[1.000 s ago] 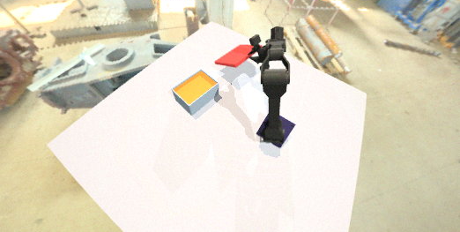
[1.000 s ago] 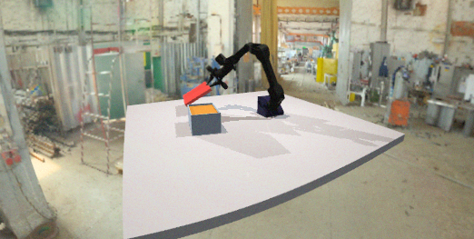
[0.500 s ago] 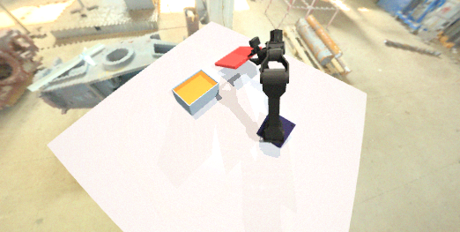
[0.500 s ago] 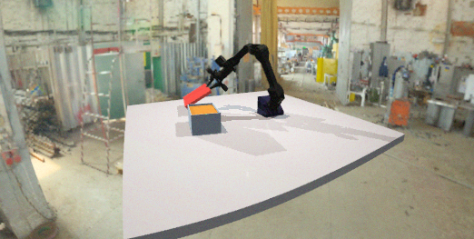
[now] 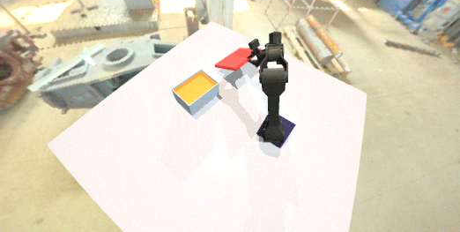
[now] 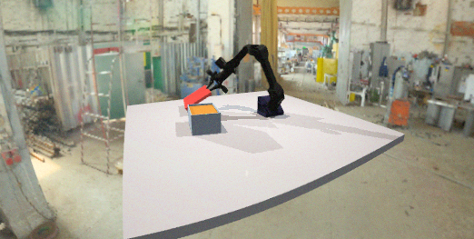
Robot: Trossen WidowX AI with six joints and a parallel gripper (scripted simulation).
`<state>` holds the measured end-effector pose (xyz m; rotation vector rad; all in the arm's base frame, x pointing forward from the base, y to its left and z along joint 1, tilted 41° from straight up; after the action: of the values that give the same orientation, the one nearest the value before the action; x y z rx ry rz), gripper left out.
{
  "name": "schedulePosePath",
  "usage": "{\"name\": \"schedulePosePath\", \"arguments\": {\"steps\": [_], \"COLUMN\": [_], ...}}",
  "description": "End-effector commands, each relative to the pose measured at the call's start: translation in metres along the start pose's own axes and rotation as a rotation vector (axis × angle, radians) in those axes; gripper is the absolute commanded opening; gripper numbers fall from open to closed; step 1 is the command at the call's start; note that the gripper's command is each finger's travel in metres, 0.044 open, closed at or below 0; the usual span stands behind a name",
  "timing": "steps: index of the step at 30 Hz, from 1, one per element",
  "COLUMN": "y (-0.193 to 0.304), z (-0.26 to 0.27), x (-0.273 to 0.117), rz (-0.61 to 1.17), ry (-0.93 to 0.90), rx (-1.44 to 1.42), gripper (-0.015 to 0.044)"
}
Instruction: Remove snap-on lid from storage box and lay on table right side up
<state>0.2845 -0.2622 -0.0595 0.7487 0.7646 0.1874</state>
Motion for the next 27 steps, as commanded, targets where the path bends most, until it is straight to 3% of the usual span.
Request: {"name": "schedulePosePath", "arguments": {"steps": [1,27], "y": [0.000,-0.002], "z": [-0.004,-0.020], "x": [0.003,0.016], "rz": [0.001,0.002], "ry": [-0.001,-0.001], "rx": [0.004,0.005], "gripper": [0.0000,0.0000]}}
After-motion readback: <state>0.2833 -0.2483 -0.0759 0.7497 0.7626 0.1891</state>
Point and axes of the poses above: the point midway between the two fingers, 35 mm back from their tips, its own x axis out along the fingers, its own z axis across the jaws, y = z × x, the point moved 6 cm from there along -x, back along the fingers, and after that the axes turned 5 degrees about x, right-handed, at the moved point
